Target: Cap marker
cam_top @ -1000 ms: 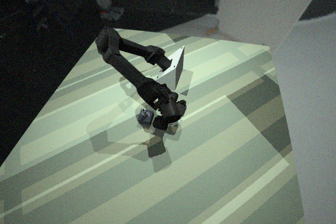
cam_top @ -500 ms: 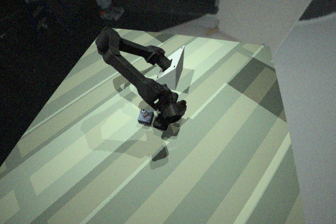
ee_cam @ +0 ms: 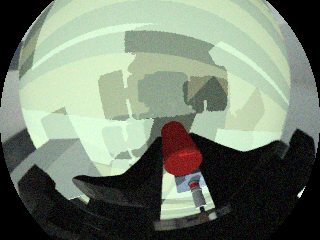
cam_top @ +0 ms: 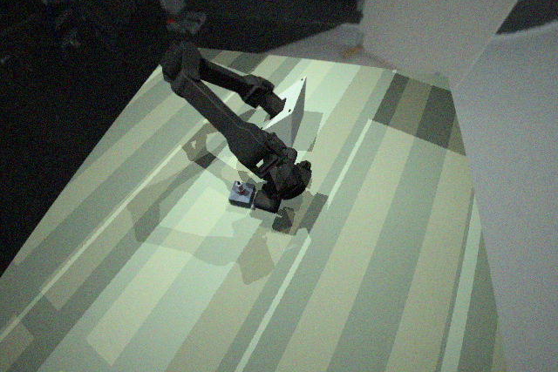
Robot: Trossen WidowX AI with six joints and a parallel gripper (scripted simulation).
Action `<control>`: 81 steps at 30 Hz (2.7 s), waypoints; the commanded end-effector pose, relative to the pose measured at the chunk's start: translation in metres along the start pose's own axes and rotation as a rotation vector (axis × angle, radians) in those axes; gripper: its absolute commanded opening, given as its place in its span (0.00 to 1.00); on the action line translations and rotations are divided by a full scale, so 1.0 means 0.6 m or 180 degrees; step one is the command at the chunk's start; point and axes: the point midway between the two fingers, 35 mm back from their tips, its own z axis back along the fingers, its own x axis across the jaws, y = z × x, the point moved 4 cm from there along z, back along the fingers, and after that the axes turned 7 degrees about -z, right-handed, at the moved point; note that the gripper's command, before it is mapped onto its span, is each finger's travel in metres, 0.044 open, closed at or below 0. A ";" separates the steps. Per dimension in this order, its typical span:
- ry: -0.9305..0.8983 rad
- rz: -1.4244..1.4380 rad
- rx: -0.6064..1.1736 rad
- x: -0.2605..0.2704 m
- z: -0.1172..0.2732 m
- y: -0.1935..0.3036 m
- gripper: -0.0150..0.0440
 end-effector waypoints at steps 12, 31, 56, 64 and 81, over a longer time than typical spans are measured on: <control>0.0014 0.0017 -0.0009 -0.005 0.061 0.010 0.25; 0.0014 0.0020 -0.0003 -0.065 0.136 0.128 0.25; 0.0014 0.0020 0.0001 -0.074 0.127 0.159 0.25; 0.0015 0.0020 0.0000 -0.075 0.105 0.159 0.25; 0.0016 0.0018 0.0008 -0.075 0.059 0.160 0.25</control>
